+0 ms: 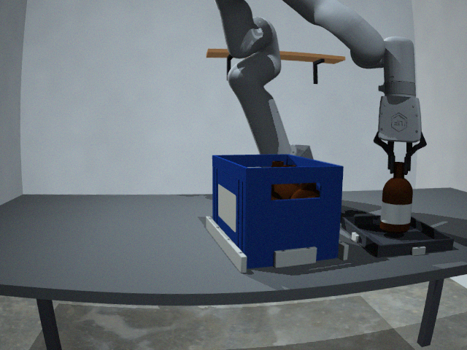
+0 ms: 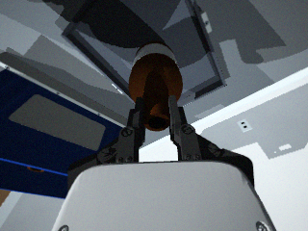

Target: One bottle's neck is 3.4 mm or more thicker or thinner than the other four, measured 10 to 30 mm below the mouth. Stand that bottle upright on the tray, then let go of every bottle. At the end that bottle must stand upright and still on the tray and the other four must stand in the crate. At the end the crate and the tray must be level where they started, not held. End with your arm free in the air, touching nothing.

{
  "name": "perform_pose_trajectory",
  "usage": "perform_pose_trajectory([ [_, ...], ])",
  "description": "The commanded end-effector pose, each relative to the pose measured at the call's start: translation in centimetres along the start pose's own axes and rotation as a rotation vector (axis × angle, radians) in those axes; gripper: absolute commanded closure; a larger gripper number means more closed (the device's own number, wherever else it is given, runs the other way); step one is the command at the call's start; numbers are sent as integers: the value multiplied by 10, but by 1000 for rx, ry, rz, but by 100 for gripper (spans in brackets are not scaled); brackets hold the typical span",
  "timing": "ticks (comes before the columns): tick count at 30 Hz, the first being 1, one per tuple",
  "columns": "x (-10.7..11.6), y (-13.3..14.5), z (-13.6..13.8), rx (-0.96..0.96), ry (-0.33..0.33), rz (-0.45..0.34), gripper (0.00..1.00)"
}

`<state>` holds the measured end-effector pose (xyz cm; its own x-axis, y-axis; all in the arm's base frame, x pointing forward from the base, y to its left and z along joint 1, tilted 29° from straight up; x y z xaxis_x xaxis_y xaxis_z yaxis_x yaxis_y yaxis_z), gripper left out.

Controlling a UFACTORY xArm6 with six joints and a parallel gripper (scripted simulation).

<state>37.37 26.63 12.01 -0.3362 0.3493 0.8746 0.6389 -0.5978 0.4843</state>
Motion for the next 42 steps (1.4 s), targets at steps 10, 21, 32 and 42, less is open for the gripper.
perform_pose_trajectory([
  [10, -5, 0, 1, -1, 4, 0, 100],
  [21, -8, 0, 1, -1, 4, 0, 100],
  [32, -10, 0, 1, -1, 4, 0, 100],
  [42, -11, 0, 1, -1, 4, 0, 100],
])
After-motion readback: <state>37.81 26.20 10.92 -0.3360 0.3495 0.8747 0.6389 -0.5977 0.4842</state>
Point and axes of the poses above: the point where the finger pads meet when closed, its own x axis back along the fingers, its own z axis across the jaws, y = z × x, the point moved 5 cm from there along x, back along the fingers, and after that the axes turned 12 degrees about -x, right-handed, at the moved point
